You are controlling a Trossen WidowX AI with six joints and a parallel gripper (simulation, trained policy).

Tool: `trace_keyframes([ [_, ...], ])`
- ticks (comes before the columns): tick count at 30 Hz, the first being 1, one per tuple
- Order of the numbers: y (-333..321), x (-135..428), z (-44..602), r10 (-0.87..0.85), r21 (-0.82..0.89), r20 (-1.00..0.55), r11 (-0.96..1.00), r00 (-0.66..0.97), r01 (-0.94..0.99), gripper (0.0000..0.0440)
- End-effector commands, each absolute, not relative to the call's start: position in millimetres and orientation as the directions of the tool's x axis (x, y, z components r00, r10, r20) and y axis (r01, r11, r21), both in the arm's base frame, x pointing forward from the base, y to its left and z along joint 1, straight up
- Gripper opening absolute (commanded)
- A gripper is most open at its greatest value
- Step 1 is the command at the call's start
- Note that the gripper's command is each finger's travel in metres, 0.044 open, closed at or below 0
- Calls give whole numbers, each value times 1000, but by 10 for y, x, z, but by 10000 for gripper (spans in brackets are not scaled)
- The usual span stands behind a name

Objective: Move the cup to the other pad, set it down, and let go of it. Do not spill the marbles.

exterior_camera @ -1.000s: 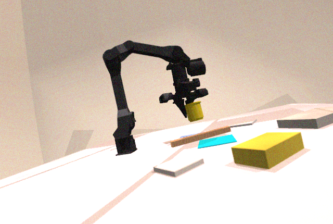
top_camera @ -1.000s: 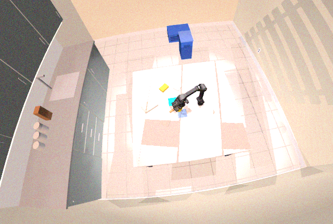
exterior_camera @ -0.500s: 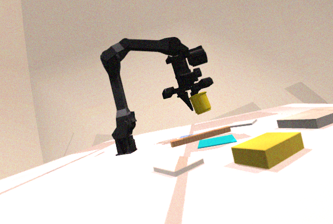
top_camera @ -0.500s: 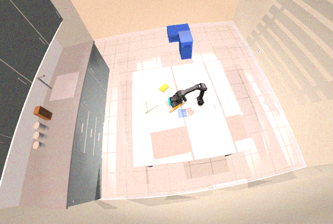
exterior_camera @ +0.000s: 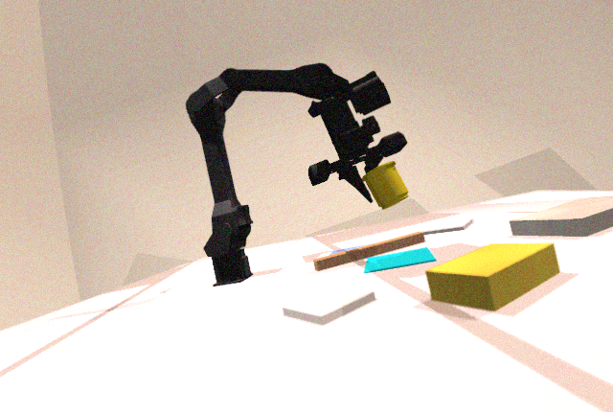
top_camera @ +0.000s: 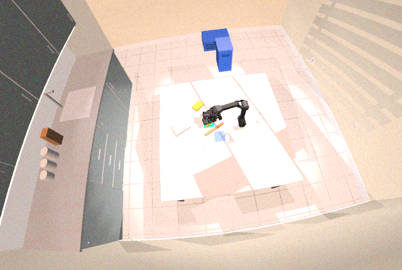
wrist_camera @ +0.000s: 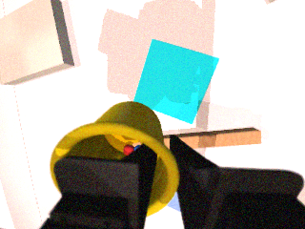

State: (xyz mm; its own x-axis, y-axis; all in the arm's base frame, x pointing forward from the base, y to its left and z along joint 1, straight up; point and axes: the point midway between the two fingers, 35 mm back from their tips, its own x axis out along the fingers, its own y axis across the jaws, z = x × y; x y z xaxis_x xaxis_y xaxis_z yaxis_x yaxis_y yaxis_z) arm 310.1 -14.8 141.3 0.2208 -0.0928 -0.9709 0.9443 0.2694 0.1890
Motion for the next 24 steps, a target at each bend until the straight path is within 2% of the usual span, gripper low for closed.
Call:
trace_keyframes([
  [1,-245,3140,1326,-106,184,-971,255,216,949,0],
  [13,-500,3200,1050,-129,195,-966,203,224,960,4],
  [24,-620,3113,763,-141,176,-970,170,200,970,63],
])
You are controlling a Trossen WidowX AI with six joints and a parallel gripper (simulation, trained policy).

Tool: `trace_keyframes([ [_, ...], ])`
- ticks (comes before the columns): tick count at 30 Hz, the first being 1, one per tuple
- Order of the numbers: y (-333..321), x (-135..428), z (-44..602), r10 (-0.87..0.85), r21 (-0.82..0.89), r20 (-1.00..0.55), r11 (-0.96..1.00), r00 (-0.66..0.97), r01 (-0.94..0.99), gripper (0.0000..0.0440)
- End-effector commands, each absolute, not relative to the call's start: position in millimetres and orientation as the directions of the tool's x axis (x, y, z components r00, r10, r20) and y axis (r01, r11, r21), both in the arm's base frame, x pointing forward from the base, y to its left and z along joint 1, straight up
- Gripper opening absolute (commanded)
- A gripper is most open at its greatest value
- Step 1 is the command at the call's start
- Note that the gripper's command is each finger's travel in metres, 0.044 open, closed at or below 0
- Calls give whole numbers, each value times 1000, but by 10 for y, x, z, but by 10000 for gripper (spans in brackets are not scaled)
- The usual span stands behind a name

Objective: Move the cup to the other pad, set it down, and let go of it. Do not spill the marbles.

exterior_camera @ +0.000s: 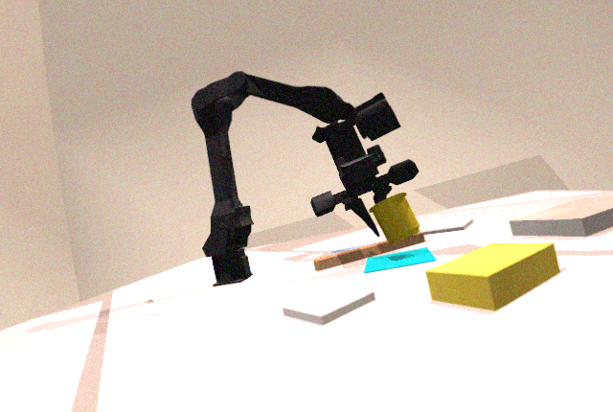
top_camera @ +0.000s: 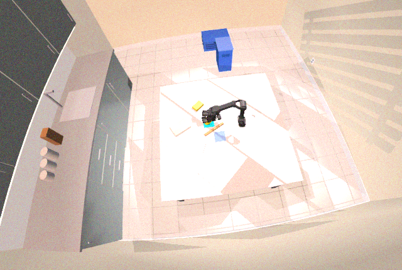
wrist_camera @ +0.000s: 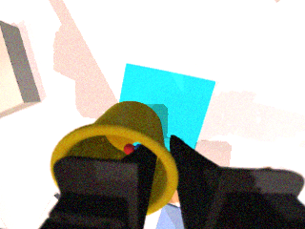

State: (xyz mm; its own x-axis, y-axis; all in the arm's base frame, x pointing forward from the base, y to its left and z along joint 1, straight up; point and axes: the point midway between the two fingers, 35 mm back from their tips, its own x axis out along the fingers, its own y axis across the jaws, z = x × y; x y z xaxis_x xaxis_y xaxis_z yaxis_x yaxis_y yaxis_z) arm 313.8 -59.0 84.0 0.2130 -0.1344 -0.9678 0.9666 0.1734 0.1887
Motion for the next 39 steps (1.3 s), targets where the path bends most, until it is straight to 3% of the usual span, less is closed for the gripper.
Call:
trace_keyframes([
  [1,-629,3106,742,-142,176,-969,167,200,970,72],
  [6,-672,3139,761,-137,215,-962,144,235,966,161],
  [29,-744,3026,1331,-101,352,-927,101,362,930,239],
  [31,-763,3019,1421,-104,368,-920,97,378,925,261],
  [39,-859,3009,1686,-118,412,-901,66,417,909,435],
])
